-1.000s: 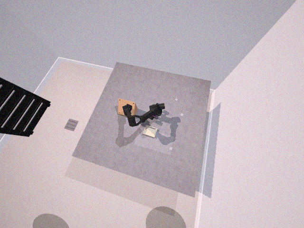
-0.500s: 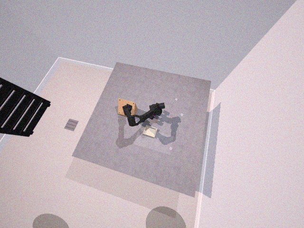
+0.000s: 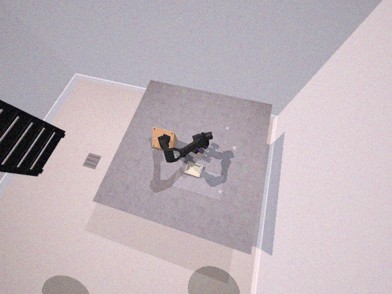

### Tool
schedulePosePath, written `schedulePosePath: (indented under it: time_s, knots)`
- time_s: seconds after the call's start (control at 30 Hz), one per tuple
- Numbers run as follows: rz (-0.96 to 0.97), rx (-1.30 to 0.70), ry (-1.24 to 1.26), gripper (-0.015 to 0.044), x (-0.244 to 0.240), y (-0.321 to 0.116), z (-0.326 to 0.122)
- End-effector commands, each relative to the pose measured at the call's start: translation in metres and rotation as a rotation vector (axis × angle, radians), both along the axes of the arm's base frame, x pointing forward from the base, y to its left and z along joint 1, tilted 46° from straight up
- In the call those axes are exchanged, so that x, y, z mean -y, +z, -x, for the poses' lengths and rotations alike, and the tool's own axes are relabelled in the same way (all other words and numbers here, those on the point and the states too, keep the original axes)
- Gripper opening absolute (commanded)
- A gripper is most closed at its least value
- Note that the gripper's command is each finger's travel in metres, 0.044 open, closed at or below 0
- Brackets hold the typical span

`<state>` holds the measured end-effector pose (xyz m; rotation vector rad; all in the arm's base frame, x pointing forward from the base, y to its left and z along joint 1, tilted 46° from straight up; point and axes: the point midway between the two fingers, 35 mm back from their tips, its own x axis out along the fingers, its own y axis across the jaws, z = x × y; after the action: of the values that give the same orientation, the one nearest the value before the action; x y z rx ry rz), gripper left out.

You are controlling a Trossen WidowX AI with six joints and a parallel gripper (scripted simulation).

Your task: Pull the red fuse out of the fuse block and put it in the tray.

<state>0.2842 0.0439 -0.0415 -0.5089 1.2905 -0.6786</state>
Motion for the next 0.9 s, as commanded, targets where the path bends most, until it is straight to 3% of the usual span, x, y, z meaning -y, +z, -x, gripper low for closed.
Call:
schedulePosePath:
  time_s: [0.0, 0.87]
  knots:
    - [-0.005, 0.004, -0.005, 0.0000, -0.0019, 0.0018, -0.0002]
    - [-0.004, 0.002, -0.004, 0.0000, -0.0110, 0.0106, 0.0017]
